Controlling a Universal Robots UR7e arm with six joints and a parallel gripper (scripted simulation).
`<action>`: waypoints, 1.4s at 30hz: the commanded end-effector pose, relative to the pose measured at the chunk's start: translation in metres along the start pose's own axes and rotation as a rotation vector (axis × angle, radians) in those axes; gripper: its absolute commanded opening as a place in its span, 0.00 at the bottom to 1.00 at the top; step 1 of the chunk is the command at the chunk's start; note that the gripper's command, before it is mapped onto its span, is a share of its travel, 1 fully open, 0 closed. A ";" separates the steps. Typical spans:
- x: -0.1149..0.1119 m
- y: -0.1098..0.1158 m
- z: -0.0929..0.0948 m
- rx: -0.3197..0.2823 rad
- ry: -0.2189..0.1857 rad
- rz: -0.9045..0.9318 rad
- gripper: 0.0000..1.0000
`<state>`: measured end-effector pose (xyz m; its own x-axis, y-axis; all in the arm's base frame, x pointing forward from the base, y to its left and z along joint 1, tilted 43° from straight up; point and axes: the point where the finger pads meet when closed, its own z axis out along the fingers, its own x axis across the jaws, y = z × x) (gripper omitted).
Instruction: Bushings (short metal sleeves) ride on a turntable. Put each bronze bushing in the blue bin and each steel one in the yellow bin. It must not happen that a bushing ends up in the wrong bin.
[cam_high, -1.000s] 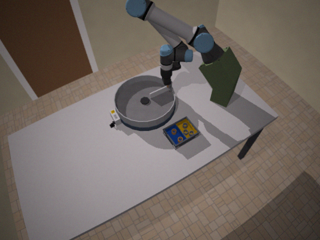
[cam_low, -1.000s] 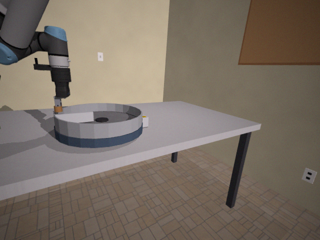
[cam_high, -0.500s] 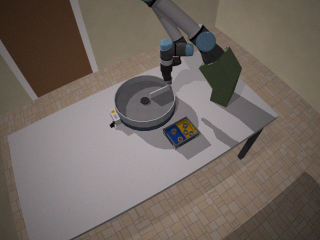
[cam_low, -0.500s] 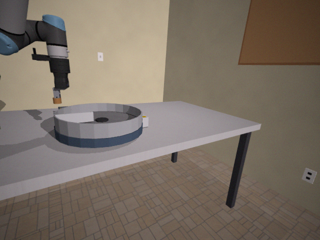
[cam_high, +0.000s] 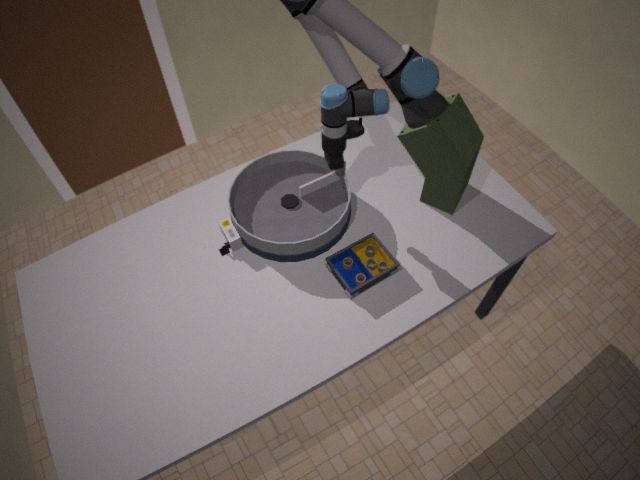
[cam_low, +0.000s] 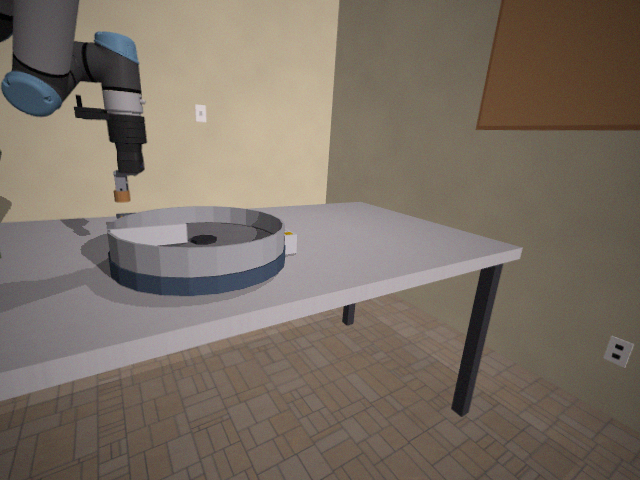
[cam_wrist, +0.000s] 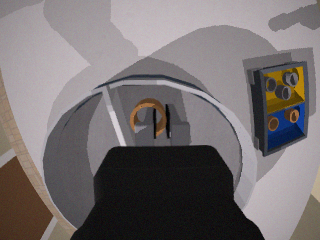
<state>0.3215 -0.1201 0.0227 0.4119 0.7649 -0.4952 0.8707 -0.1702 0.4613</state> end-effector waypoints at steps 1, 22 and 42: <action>0.019 0.005 0.001 0.005 -0.011 -0.006 0.00; 0.133 0.032 0.002 0.006 -0.011 -0.064 0.00; 0.247 0.059 0.003 0.007 -0.010 -0.123 0.00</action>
<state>0.4612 0.0427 -0.0663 0.3115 0.7760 -0.5485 0.9128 -0.0838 0.3998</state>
